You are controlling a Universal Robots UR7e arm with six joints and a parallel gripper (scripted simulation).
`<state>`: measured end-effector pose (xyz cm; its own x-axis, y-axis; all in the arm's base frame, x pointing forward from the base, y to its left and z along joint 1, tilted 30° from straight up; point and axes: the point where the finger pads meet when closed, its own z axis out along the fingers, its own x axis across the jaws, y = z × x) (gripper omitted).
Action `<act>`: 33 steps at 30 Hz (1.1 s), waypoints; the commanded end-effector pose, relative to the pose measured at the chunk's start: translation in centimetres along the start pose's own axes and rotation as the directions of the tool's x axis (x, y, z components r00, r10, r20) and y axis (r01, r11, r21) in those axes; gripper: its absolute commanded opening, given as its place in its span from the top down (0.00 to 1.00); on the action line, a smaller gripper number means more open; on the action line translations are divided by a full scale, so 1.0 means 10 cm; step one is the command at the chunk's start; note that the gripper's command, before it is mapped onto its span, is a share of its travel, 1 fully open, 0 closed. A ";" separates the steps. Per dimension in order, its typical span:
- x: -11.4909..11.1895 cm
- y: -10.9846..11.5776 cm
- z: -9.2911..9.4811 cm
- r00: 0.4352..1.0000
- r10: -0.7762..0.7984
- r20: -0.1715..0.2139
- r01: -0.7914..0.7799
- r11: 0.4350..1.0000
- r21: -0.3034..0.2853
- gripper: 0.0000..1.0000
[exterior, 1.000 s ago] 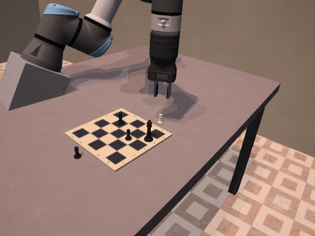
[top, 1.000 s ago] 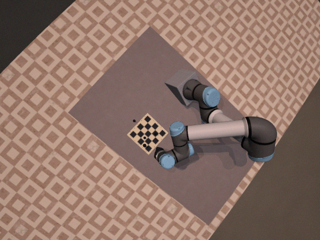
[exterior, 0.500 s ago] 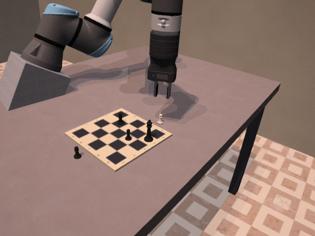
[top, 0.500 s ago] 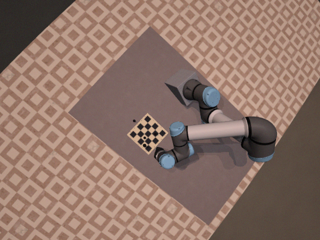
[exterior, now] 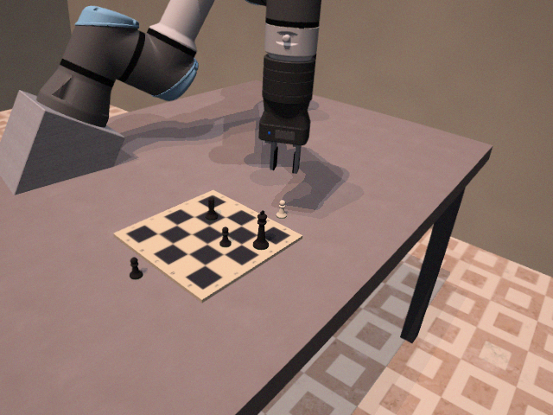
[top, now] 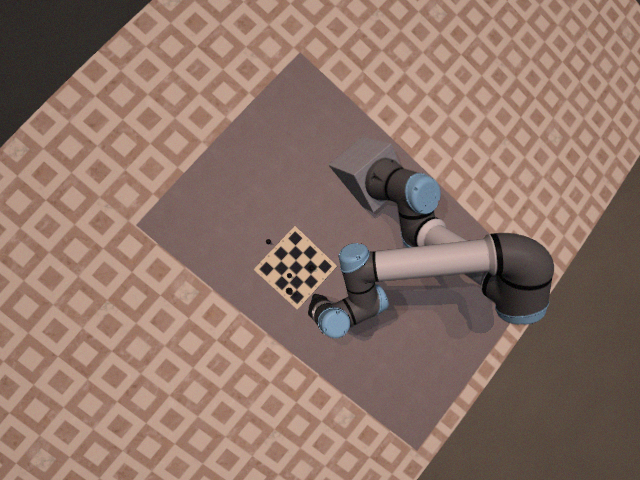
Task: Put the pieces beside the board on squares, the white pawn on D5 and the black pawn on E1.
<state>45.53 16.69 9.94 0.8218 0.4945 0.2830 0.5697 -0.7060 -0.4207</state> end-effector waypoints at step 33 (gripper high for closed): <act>0.01 0.00 0.28 1.000 0.000 -0.001 0.000 1.000 -0.001 0.32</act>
<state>45.51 17.76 8.20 0.8219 0.4944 0.2828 0.5695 -0.7063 -0.4205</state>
